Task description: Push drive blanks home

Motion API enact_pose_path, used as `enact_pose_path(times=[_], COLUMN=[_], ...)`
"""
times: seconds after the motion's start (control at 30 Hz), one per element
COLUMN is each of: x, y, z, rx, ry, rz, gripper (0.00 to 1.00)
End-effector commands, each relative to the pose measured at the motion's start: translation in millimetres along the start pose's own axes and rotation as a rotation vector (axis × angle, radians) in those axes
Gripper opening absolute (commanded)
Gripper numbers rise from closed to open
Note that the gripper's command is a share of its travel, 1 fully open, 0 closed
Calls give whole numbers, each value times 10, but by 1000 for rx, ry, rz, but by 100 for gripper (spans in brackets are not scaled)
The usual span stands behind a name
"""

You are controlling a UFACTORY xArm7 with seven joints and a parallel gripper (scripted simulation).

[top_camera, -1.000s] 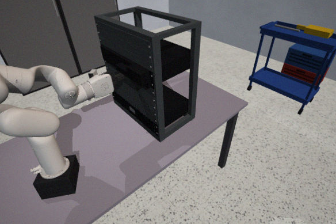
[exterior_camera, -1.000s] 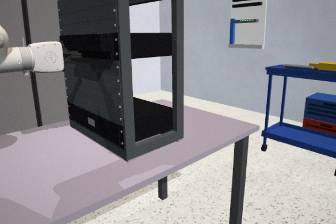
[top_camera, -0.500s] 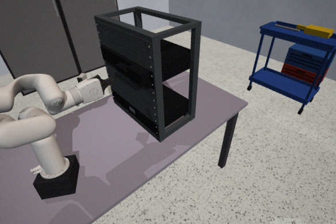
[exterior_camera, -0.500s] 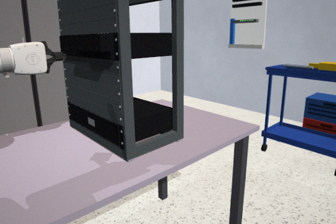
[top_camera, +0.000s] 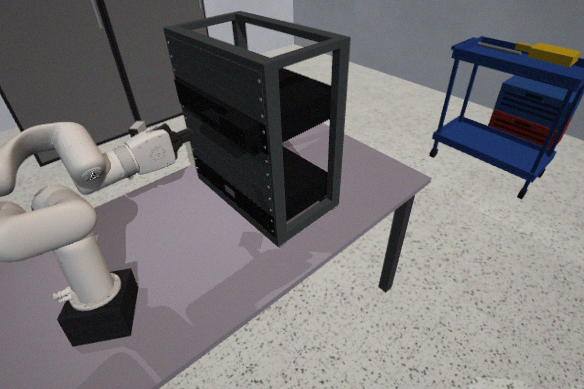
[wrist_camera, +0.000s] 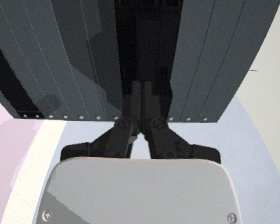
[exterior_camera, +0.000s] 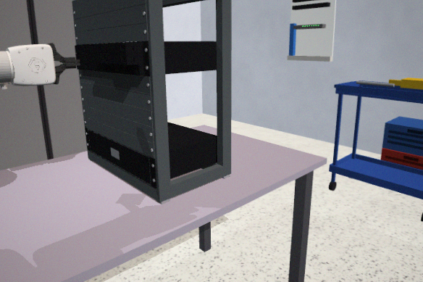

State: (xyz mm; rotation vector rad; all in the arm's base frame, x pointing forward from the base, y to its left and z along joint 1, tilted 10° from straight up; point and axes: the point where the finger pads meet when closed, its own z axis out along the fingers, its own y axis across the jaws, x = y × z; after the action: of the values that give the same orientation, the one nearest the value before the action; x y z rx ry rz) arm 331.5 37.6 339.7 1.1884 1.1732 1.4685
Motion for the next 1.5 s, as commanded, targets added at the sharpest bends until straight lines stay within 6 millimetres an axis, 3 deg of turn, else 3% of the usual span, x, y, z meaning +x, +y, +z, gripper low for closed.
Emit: enact_pose_path(times=[0.0,0.43,1.47], x=[-13,-15,-8], y=[98,95,87], z=[-70,450,532], rx=[7,7,7], ry=[-4,-4,-4], rz=[0,0,0], gripper=[0,0,0])
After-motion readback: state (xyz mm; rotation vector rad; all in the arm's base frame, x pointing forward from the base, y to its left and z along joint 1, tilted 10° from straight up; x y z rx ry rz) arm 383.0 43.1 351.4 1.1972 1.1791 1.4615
